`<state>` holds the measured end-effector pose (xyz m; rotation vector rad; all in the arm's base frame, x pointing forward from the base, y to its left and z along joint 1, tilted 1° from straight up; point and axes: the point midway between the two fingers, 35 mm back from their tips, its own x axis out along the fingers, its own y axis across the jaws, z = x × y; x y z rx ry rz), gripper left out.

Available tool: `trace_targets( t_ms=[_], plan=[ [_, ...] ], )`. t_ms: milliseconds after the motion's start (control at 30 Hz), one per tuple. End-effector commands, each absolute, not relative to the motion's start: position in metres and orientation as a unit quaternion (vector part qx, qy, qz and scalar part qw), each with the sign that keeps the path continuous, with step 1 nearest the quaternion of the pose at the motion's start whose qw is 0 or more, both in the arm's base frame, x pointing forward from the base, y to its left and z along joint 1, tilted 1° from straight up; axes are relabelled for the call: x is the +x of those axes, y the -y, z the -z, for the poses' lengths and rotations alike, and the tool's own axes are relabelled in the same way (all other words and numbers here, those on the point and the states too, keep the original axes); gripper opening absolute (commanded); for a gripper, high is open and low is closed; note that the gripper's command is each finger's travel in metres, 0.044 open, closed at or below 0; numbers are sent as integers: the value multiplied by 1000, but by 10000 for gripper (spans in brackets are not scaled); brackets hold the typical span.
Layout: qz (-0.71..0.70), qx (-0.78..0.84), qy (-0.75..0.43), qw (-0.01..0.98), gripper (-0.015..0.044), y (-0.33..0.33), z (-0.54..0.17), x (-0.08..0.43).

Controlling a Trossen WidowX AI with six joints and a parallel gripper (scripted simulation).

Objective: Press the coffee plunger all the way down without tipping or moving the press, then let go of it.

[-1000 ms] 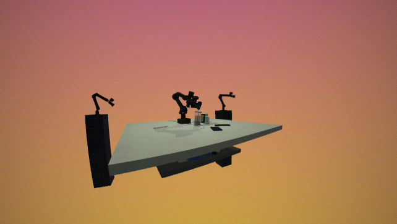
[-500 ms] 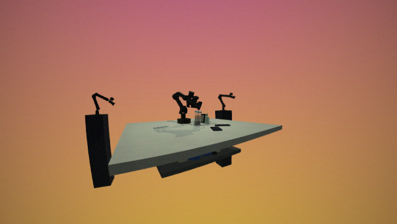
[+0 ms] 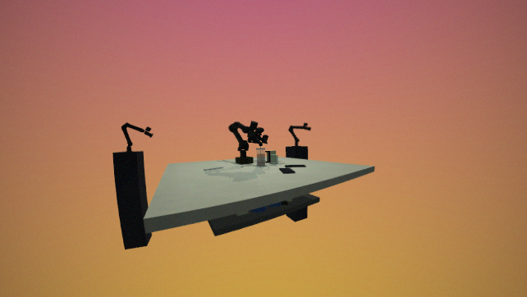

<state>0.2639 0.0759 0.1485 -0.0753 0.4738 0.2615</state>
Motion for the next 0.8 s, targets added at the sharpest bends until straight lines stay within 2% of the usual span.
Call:
trace_targets(
  t_ms=[0, 67, 100, 267, 500, 767],
  plan=[
    [-129, -37, -234, 963, 385, -76, -148, 264],
    [-129, -37, -234, 963, 438, -76, -148, 264],
    [-129, -37, -234, 963, 440, -76, -148, 264],
    [-129, -38, -236, 962, 440, -75, -160, 261],
    [-128, -42, -247, 959, 440, -67, -223, 228],
    [-128, -42, -248, 959, 440, -67, -221, 226]
  ],
)
